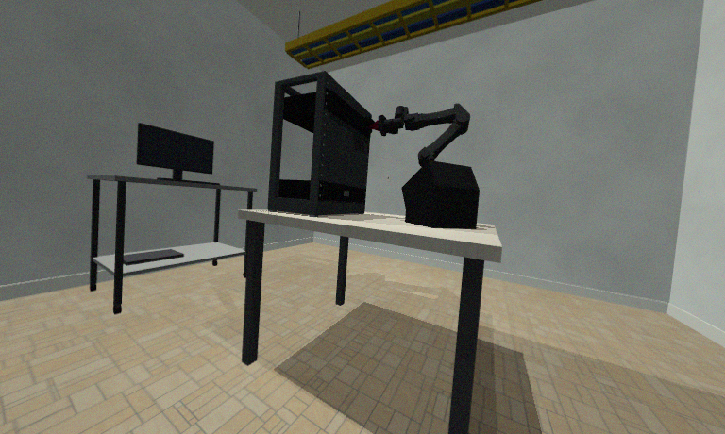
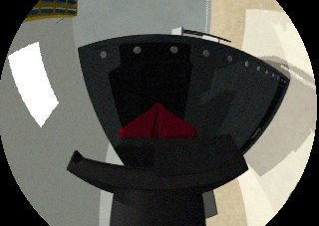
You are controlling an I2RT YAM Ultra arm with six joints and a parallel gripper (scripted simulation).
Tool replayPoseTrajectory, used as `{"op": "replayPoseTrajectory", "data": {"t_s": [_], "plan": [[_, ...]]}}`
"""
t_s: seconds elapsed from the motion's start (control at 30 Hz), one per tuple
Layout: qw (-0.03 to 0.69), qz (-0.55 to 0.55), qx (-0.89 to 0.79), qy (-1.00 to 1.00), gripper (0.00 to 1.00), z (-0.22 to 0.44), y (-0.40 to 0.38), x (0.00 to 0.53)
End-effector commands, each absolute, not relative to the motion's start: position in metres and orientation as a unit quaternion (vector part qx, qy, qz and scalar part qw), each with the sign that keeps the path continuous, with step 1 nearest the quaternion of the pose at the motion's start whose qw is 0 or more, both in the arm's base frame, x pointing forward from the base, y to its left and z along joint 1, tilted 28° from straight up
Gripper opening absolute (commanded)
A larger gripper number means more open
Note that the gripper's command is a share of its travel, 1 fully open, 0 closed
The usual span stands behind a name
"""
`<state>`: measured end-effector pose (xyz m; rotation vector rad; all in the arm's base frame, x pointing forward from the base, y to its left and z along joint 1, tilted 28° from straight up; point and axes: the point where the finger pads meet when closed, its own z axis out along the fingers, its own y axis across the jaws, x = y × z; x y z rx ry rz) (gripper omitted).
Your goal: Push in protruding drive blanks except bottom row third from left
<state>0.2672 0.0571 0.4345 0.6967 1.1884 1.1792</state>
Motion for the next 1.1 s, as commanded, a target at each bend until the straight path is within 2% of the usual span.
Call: {"op": "replayPoseTrajectory", "data": {"t_s": [0.0, 1.07], "plan": [[0.633, 0.527, 0.279, 0.494, 0.00, 0.4655, 0.0582, 0.2631], [0.632, 0.527, 0.279, 0.494, 0.00, 0.4680, 0.0579, 0.2661]]}}
